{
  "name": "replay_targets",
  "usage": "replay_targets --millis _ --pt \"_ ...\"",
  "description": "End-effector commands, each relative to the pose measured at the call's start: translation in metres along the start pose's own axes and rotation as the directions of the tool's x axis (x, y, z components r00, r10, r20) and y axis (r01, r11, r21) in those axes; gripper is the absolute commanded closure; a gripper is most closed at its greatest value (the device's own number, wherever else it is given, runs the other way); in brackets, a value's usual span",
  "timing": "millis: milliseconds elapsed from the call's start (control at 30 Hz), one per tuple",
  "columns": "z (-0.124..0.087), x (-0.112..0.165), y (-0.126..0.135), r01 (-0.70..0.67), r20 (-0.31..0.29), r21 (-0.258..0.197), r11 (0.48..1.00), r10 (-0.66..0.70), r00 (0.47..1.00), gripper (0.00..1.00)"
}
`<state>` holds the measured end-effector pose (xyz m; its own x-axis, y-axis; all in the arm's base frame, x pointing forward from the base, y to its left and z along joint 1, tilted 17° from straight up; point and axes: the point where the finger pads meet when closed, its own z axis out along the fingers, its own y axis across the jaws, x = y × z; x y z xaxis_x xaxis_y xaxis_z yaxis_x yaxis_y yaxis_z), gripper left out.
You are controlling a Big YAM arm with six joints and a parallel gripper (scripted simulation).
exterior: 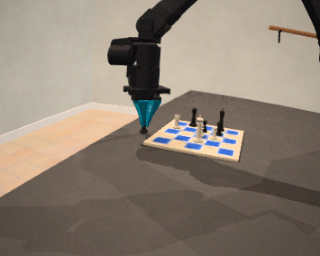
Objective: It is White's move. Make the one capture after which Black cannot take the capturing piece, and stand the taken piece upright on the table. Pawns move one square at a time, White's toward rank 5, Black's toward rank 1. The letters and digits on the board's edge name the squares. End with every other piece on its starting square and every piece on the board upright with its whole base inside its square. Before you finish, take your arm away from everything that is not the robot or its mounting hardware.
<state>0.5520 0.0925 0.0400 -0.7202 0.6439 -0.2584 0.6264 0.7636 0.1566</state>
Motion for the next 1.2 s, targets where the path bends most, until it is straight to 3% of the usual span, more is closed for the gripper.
replay_targets --millis 0,1167 --pt "0.0040 -0.0097 -0.0005 -0.007 0.011 -0.007 1.000 0.007 1.000 1.00" --pt "-0.0034 -0.0130 0.0002 -0.003 0.021 -0.020 1.000 0.003 1.000 1.00"
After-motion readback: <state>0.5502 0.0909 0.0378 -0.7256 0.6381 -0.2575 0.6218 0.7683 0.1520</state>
